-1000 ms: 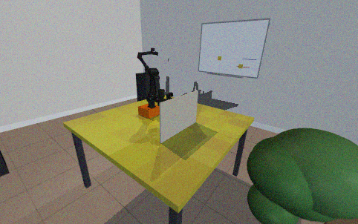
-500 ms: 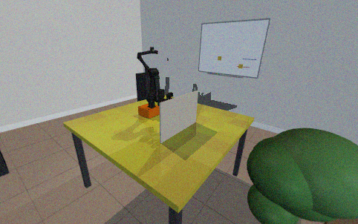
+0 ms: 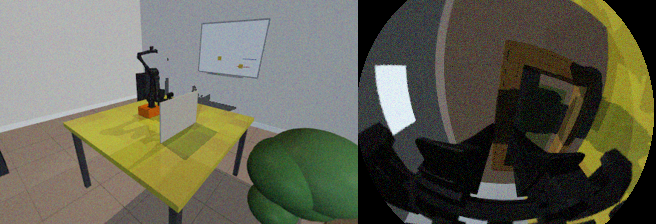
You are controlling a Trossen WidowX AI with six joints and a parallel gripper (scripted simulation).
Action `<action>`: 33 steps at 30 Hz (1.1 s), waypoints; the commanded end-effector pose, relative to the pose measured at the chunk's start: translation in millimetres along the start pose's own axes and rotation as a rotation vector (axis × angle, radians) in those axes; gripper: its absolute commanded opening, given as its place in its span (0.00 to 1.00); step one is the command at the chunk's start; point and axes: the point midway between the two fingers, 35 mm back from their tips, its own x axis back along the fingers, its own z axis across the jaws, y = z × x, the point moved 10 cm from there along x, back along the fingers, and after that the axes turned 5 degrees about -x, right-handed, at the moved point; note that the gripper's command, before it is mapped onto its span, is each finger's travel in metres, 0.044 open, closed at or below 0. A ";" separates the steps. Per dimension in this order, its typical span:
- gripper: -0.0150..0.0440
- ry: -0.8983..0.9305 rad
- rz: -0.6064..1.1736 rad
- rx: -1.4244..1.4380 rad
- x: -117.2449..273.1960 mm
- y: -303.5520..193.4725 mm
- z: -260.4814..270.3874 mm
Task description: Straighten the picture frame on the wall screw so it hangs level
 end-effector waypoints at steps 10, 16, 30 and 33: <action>0.25 0.001 -0.002 0.070 -0.1 -0.4 0.2; 0.39 0.001 0.000 0.073 0.0 -0.2 0.2; 0.69 0.001 -0.001 0.025 31.3 4.3 -0.5; 0.69 0.001 -0.003 -0.037 70.7 4.3 -3.3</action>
